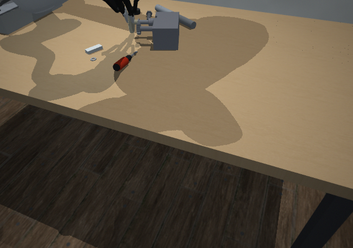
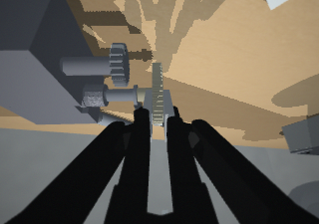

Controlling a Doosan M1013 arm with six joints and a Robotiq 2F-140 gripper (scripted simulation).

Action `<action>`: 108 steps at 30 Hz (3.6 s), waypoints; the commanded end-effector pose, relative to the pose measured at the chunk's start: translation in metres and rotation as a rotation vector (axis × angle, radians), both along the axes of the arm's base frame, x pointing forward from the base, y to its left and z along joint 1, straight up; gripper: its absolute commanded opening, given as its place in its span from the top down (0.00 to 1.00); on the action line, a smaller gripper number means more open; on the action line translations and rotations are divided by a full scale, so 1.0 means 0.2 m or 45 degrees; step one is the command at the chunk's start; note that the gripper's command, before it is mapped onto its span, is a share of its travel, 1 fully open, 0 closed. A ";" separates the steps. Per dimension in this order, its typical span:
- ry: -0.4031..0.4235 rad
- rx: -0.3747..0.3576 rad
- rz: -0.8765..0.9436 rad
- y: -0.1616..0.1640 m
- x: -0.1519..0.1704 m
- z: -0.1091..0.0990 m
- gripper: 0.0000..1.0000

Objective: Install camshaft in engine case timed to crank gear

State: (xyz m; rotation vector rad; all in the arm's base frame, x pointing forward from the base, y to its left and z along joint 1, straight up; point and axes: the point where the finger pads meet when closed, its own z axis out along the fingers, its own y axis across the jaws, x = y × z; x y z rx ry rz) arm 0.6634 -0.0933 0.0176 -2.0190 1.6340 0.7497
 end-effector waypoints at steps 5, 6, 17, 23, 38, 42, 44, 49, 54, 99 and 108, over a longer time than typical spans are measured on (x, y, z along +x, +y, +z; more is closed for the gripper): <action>0.005 0.011 -0.009 0.02 0.01 0.00 0.95; 0.005 0.011 -0.009 0.02 0.01 0.00 0.95; 0.005 0.011 -0.009 0.02 0.01 0.00 0.95; 0.005 0.011 -0.009 0.02 0.01 0.00 0.95; 0.005 0.011 -0.009 0.02 0.02 0.00 0.95; 0.005 0.011 -0.009 0.02 0.03 0.00 0.95; 0.005 0.011 -0.009 0.02 0.04 0.00 0.95; 0.005 0.011 -0.009 0.03 0.06 0.00 0.95; 0.005 0.011 -0.009 0.03 0.07 0.00 0.95; 0.005 0.011 -0.009 0.04 0.12 0.00 0.95; 0.005 0.011 -0.009 0.04 0.12 0.00 0.95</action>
